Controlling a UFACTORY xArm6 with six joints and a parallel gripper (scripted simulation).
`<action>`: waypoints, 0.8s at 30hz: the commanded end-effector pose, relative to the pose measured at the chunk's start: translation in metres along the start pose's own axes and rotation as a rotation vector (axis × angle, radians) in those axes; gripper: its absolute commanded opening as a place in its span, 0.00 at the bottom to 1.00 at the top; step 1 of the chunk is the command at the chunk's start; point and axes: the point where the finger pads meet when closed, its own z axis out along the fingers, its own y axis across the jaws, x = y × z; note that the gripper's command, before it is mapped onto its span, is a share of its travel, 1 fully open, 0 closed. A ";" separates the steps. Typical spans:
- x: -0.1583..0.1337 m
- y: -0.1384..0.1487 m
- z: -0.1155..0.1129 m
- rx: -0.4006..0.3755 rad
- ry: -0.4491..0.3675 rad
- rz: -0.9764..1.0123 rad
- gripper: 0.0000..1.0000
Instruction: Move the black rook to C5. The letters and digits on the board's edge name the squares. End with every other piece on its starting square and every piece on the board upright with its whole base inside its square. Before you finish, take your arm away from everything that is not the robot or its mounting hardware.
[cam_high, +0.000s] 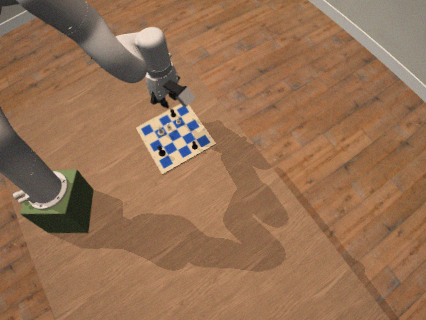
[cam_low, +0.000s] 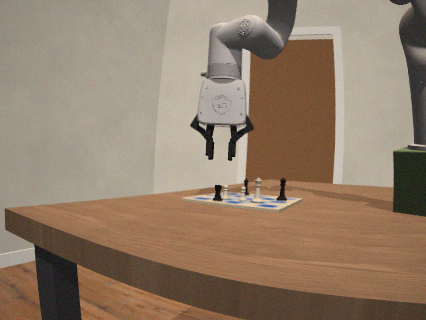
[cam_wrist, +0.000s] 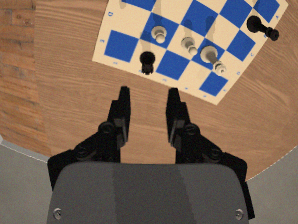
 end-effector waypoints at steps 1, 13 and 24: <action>0.000 -0.002 0.002 0.004 0.001 0.000 0.37; 0.001 -0.001 0.017 0.004 0.001 0.000 0.37; 0.001 -0.001 0.034 0.004 0.001 0.000 0.37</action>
